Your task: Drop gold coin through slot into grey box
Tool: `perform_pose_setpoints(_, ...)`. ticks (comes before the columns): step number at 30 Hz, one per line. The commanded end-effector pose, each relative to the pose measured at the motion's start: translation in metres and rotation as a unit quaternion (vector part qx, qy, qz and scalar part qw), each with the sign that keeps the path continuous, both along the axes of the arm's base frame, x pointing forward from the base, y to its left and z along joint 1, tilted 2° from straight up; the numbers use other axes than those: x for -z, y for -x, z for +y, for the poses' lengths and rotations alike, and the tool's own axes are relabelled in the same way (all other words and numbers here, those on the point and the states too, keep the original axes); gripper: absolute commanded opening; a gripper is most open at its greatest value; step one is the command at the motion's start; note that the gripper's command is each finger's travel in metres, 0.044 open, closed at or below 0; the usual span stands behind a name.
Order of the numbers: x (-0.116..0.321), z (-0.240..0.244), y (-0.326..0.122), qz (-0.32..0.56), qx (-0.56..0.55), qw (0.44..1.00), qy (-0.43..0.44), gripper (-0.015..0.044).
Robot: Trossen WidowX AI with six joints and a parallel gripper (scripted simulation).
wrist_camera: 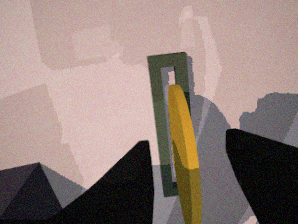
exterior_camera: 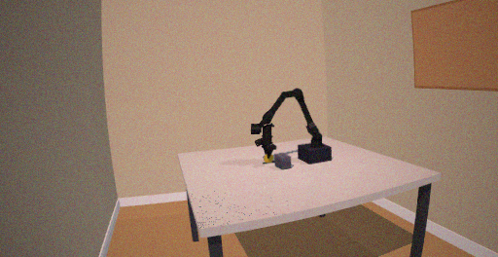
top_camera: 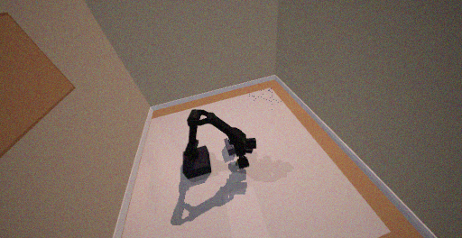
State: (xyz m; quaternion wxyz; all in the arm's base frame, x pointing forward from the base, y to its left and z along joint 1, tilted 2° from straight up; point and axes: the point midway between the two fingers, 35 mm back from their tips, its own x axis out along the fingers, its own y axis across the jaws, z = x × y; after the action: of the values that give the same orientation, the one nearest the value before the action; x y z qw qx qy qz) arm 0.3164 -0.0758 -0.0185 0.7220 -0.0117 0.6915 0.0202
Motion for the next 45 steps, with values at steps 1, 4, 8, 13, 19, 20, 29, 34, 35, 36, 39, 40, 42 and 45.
perform_pose_setpoints(1,0.013,0.002,0.005,0.010,0.002,1.000,-0.004,0.0161)
perform_pose_setpoints(4,0.018,0.002,0.005,0.010,0.002,1.000,-0.004,0.0161)
perform_pose_setpoints(8,0.024,0.003,0.006,0.010,0.002,1.000,-0.004,0.0161)
perform_pose_setpoints(13,0.025,0.003,0.006,0.010,0.002,1.000,-0.004,0.0161)
perform_pose_setpoints(19,0.025,0.003,0.006,0.010,0.002,1.000,-0.004,0.0082)
perform_pose_setpoints(20,0.025,0.003,0.006,0.010,0.002,1.000,-0.004,0.0056)
perform_pose_setpoints(29,0.025,0.003,0.006,0.010,0.002,1.000,-0.004,0.0000)
perform_pose_setpoints(34,0.021,0.003,0.006,0.010,0.002,1.000,-0.004,0.0000)
perform_pose_setpoints(35,0.019,0.002,0.005,0.010,0.002,1.000,-0.004,0.0000)
perform_pose_setpoints(36,0.016,0.002,0.005,0.010,0.002,1.000,-0.004,0.0000)
perform_pose_setpoints(39,0.009,0.002,0.004,0.010,0.002,1.000,-0.004,0.0000)
perform_pose_setpoints(40,0.007,0.002,0.004,0.010,0.002,1.000,-0.004,0.0000)
perform_pose_setpoints(42,0.002,0.001,0.004,0.010,0.002,1.000,-0.004,0.0000)
perform_pose_setpoints(45,-0.006,0.001,0.003,0.010,0.002,1.000,-0.004,0.0000)
